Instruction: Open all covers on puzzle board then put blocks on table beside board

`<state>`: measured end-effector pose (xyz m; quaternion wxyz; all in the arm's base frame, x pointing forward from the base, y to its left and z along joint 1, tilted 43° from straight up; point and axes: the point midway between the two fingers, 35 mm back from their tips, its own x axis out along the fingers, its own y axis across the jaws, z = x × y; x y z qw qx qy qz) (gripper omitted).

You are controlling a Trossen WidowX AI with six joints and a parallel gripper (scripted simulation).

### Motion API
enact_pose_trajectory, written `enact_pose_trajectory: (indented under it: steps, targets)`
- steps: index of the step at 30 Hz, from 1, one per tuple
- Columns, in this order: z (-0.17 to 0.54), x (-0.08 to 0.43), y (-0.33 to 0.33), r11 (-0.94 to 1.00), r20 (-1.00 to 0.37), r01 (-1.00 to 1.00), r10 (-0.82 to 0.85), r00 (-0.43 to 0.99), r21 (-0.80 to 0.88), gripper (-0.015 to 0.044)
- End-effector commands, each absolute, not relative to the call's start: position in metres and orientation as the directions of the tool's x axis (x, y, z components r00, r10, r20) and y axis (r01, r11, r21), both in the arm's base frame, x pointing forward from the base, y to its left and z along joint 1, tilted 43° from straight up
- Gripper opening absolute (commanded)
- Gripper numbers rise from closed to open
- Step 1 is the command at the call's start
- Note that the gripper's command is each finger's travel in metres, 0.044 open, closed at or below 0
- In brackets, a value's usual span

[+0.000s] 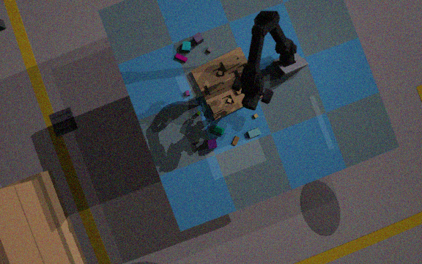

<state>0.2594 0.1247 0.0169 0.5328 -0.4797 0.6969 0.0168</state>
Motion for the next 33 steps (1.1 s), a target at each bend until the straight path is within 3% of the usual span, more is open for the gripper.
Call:
enact_pose_trajectory:
  steps: [1, 33]
  targets:
    - [0.006, 0.255, 0.134, 0.544, -0.759, -0.686, -0.65, 0.021, -0.484, 0.008]
    - [-0.069, 0.194, 0.2, 0.538, -0.743, -0.679, -0.669, 0.016, -0.499, 0.008]
